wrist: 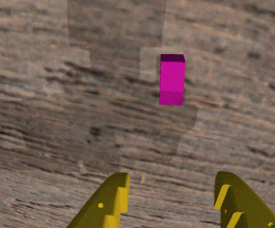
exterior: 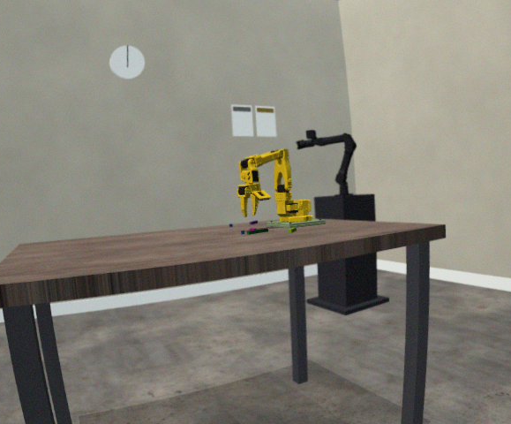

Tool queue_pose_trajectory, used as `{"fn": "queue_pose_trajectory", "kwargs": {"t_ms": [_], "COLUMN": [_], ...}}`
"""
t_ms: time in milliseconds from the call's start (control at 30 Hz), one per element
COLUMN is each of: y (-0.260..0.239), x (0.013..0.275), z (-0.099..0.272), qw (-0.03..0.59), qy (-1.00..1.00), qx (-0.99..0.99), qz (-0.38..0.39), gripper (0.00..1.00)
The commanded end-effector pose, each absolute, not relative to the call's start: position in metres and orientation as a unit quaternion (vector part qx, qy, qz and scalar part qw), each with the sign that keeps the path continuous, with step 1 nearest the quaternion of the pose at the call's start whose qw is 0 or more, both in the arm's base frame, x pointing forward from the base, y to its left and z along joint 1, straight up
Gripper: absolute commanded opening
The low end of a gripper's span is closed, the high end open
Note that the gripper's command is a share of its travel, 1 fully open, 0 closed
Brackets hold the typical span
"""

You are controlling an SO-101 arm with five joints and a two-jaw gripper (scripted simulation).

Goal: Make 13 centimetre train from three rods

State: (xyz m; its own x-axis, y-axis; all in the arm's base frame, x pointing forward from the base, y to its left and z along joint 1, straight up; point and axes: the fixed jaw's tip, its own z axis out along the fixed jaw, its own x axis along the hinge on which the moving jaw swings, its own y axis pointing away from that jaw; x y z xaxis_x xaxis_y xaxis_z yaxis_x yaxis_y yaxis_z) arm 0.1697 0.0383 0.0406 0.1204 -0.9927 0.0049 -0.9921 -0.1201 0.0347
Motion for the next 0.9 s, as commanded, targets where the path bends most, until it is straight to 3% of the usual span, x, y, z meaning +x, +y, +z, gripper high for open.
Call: {"fn": "queue_pose_trajectory", "kwargs": {"t_ms": [0, 567, 867], "y": [0.033, -0.05, -0.121], "x": [0.172, 0.18, 0.155], "z": [0.043, 0.043, 0.042], "qw": [0.011, 0.008, 0.005], "qy": [-0.669, -0.764, -0.833], "qx": [0.743, 0.645, 0.553], "qz": [-0.008, -0.011, -0.013], "gripper": [0.17, 0.18, 0.18]}}
